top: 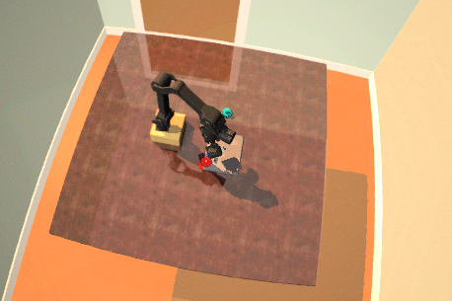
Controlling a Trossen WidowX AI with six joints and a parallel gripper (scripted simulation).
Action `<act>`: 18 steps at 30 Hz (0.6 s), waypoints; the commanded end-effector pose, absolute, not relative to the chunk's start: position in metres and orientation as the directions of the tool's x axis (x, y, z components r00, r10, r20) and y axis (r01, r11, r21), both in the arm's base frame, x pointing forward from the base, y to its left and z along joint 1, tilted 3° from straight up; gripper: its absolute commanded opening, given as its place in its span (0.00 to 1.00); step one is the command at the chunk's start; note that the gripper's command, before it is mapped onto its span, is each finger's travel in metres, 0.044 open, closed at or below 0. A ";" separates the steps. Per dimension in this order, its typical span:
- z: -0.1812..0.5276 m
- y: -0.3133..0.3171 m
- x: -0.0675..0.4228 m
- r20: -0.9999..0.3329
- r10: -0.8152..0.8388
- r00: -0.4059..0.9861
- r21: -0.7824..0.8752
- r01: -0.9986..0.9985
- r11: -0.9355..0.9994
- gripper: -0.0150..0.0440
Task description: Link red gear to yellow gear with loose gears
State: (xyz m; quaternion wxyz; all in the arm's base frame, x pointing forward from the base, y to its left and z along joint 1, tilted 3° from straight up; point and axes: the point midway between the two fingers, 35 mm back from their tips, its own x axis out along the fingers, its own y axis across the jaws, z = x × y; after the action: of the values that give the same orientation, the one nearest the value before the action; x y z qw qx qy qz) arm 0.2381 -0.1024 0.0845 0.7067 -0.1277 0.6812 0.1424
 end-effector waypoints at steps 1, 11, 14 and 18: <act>0.105 -0.104 0.240 -0.998 0.015 0.058 -0.008 -0.380 0.925 0.80; 0.105 -0.104 0.240 -0.998 0.015 0.058 -0.008 -0.380 0.925 1.00; 0.105 -0.104 0.240 -0.998 0.015 0.058 -0.008 -0.380 0.925 1.00; 0.105 -0.104 0.240 -0.998 0.015 0.058 -0.008 -0.380 0.925 1.00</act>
State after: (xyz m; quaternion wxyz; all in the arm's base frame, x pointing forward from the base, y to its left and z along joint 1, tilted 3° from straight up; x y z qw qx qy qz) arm 0.2393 -0.1036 0.1040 0.7141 -0.1336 0.6734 0.1369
